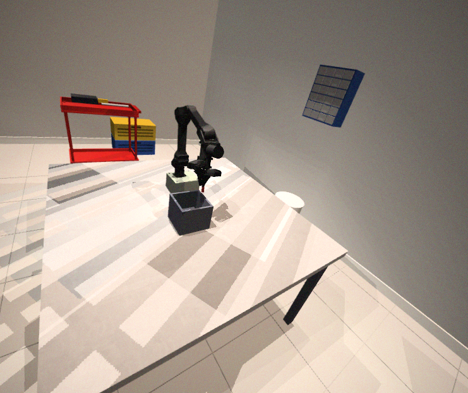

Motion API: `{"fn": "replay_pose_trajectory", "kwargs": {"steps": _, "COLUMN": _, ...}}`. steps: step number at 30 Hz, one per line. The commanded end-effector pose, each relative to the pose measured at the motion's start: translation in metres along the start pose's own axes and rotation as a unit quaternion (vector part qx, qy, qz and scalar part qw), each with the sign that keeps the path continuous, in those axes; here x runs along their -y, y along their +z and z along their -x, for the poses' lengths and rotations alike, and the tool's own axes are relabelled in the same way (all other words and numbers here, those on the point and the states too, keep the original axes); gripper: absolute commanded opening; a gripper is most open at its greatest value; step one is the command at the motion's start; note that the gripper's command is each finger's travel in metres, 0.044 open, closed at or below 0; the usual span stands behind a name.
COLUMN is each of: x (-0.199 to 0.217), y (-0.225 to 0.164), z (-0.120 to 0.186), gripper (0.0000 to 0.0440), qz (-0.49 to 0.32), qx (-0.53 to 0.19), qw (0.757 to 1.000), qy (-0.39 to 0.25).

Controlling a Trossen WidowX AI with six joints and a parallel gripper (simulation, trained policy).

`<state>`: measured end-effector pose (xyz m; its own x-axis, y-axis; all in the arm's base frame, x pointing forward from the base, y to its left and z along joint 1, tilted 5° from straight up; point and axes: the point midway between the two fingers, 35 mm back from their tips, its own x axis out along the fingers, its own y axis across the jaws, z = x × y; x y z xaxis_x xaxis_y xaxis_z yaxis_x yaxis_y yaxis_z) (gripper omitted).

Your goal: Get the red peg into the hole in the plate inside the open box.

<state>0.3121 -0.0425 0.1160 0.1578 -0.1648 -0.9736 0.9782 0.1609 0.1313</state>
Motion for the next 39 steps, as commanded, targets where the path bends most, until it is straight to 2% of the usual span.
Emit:
{"fn": "replay_pose_trajectory", "kwargs": {"steps": 1, "x": -0.001, "y": 0.008, "z": -0.006, "gripper": 0.0000, "qz": 0.000, "qx": -0.005, "qw": 1.000, "qy": -0.009}}
{"fn": "replay_pose_trajectory", "kwargs": {"steps": 15, "x": 0.006, "y": 0.037, "z": -0.037, "gripper": 0.0001, "qz": -0.006, "qx": -0.018, "qw": 0.999, "qy": -0.036}}
{"fn": "replay_pose_trajectory", "kwargs": {"steps": 39, "x": 0.012, "y": 0.056, "z": -0.101, "gripper": 0.0000, "qz": 0.000, "qx": -0.047, "qw": 0.998, "qy": -0.045}}
